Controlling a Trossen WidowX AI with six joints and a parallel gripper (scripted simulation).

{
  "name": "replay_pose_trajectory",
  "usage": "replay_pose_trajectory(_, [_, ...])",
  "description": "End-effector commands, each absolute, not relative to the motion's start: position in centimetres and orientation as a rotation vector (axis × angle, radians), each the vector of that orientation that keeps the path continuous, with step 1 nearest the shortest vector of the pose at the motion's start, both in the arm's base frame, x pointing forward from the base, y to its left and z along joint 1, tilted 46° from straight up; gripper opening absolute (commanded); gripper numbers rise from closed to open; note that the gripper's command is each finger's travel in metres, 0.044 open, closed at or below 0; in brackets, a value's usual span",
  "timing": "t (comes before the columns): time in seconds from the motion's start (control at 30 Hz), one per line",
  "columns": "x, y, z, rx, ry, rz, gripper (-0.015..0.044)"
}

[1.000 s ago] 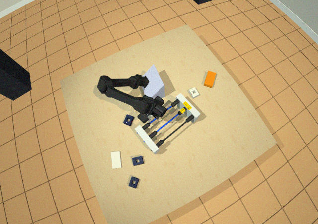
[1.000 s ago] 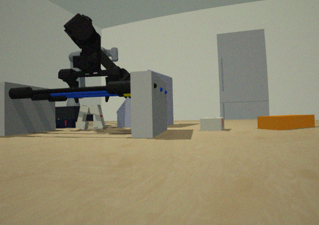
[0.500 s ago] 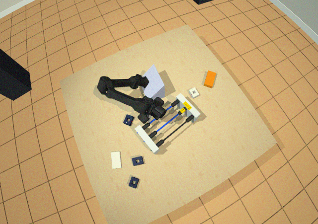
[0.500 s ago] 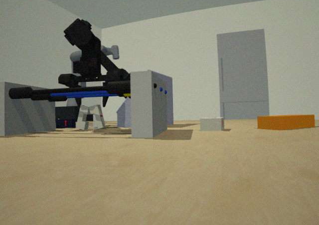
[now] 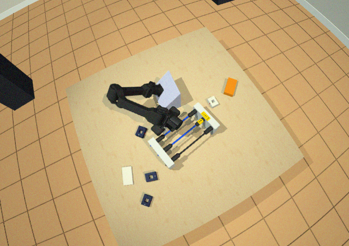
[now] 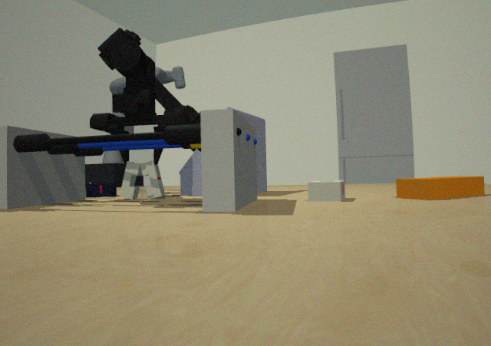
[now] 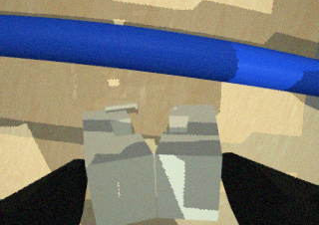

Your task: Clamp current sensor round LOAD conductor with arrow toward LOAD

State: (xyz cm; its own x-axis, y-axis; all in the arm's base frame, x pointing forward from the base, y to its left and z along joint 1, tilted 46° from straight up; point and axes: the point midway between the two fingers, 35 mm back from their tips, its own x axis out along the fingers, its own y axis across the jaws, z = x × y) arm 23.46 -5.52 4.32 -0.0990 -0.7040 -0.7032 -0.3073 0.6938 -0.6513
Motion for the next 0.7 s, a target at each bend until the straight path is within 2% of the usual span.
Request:
replay_pose_trajectory(0.0, [23.6, -5.2, 4.6, -0.82, 1.688, -0.406, 0.0156])
replay_pose_trajectory(0.2, [24.2, -3.2, 6.4, -0.819, 1.688, -0.401, 0.0])
replay_pose_trajectory(0.67, [24.4, 1.5, 11.3, -0.826, 1.69, -0.405, 0.0])
